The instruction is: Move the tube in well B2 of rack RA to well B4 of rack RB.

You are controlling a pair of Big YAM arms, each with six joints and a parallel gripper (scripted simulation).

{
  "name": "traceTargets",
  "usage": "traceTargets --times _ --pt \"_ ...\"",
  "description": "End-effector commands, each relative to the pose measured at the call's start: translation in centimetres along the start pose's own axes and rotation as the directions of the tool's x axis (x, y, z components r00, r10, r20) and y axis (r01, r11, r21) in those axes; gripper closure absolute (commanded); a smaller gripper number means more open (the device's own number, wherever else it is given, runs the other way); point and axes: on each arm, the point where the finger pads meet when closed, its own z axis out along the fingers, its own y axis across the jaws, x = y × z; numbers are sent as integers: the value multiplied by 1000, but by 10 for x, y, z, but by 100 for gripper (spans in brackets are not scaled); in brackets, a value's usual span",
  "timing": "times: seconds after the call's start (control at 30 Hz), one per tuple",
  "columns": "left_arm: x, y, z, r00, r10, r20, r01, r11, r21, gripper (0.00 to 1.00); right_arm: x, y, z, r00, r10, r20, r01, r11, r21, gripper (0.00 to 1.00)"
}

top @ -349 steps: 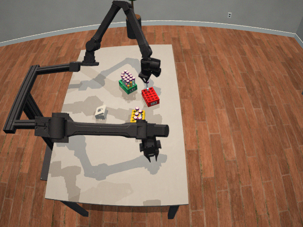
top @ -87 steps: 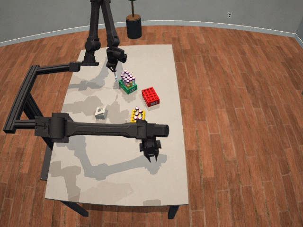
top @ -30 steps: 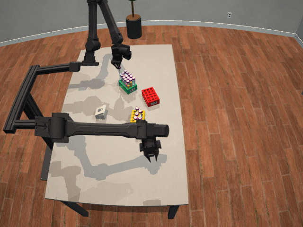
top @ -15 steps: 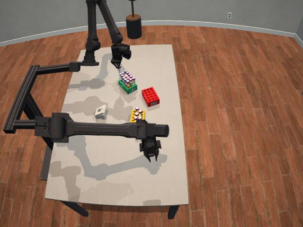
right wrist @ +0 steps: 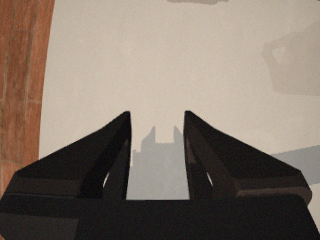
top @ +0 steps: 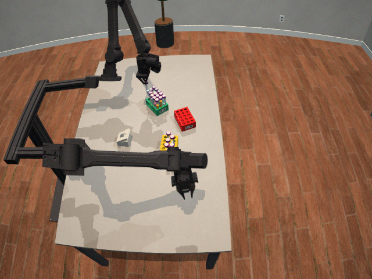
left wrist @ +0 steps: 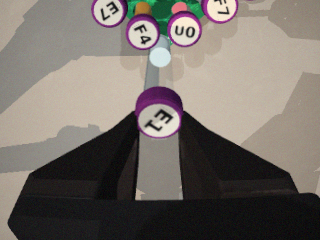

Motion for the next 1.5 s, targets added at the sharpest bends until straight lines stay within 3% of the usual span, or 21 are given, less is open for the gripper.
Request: traceTargets --times 0.0,1.47 --pt "5 1 8 1000 9 -15 -9 1000 -4 100 -9 9 -5 1000 24 6 -24 1000 -15 70" --pt "5 0 20 1000 10 -16 -10 1000 -4 100 -9 9 -5 1000 24 6 -24 1000 -15 70"
